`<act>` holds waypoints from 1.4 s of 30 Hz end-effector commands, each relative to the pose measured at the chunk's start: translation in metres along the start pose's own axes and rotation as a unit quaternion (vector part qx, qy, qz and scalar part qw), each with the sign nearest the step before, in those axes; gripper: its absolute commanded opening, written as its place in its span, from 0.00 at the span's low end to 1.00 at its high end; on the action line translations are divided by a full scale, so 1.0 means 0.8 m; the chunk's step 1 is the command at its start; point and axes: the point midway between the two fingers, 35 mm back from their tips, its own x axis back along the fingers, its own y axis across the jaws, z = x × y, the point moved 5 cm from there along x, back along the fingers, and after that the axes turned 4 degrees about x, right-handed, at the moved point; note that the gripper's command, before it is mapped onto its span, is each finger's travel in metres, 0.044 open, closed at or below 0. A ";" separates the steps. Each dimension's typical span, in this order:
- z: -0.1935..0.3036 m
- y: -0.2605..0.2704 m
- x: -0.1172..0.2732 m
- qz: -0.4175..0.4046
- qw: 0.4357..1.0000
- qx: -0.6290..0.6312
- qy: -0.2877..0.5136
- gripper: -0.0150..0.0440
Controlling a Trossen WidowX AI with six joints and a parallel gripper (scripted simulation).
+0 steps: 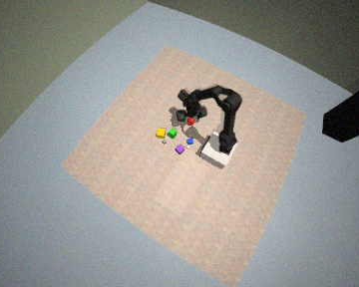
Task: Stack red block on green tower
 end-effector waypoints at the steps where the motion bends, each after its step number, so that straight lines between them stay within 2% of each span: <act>1: 0.000 -0.001 -0.008 0.002 1.000 0.002 0.000 1.00; 16: 0.001 -0.001 -0.038 0.002 1.000 0.002 0.000 1.00; 29: 0.001 -0.002 -0.038 0.002 1.000 0.002 0.000 1.00; 39: 0.001 -0.002 -0.038 0.002 1.000 0.002 0.000 0.56; 42: 0.001 -0.002 -0.038 0.002 1.000 0.002 0.000 0.52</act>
